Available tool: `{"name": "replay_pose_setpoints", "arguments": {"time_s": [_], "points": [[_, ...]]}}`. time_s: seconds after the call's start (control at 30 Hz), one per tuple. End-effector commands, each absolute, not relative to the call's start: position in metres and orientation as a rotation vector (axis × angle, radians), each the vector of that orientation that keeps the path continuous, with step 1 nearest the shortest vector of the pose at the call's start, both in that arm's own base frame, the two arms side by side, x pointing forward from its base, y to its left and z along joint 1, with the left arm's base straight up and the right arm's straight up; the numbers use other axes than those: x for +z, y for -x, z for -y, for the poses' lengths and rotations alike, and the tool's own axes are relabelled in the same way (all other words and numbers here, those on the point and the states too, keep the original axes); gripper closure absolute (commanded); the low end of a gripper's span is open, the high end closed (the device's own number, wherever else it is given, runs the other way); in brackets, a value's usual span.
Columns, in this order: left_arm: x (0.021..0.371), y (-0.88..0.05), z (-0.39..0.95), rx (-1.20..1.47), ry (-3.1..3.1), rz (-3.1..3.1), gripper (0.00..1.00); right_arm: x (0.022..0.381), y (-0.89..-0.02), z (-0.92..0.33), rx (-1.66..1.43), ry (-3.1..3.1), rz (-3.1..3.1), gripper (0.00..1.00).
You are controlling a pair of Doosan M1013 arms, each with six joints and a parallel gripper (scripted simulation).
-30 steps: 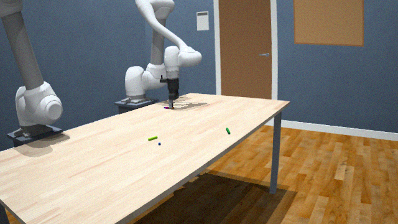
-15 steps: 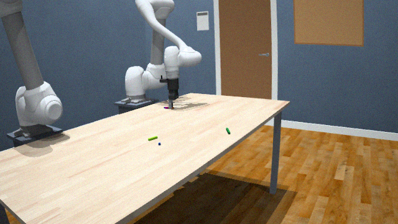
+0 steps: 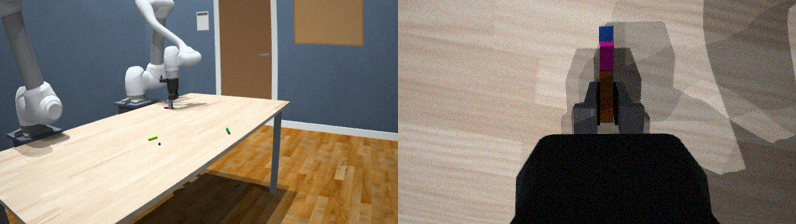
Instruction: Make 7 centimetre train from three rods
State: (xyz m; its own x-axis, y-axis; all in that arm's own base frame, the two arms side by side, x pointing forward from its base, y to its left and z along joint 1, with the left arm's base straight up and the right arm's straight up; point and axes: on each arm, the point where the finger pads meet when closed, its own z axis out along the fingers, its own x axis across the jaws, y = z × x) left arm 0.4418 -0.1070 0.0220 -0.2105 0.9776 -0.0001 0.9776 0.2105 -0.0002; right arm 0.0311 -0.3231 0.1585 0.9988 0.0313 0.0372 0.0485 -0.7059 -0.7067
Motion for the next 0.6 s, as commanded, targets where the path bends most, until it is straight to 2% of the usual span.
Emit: {"name": "replay_pose_setpoints", "arguments": {"time_s": [0.0, 0.33, 0.37, 0.43, 0.47, 0.53, 0.57], "points": [[0.0224, -0.4422, 0.1071, 0.001, -1.974, -2.443, 0.76, 0.1588, -0.0311, 0.3233, -0.029, 2.356, 0.055, 0.00], [0.0224, -0.4422, 0.1071, 0.001, -1.974, -2.443, 0.76, 0.1588, -0.0311, 0.3233, -0.029, 2.356, 0.055, 0.00], [0.0224, -0.4422, 0.1071, 0.001, -1.974, -2.443, 0.70, 0.1588, -0.0311, 0.3233, -0.029, 2.356, 0.055, 0.00], [0.0224, -0.4422, 0.1071, 0.001, -1.974, -2.443, 0.70, 0.1588, -0.0311, 0.3233, -0.029, 2.356, 0.055, 0.00], [0.0224, -0.4422, 0.1071, 0.001, -1.974, -2.443, 0.64, 0.1588, -0.0311, 0.3233, -0.029, 2.356, 0.055, 0.00], [0.0224, -0.4422, 0.1071, 0.001, -1.974, -2.443, 0.64, 0.1588, -0.0311, 0.3233, -0.029, 2.356, 0.055, 0.00], [0.0224, -0.4422, 0.1071, 0.001, -1.974, -2.443, 0.58, 0.1588, -0.0311, 0.3233, -0.029, 2.356, 0.055, 0.00]]}}
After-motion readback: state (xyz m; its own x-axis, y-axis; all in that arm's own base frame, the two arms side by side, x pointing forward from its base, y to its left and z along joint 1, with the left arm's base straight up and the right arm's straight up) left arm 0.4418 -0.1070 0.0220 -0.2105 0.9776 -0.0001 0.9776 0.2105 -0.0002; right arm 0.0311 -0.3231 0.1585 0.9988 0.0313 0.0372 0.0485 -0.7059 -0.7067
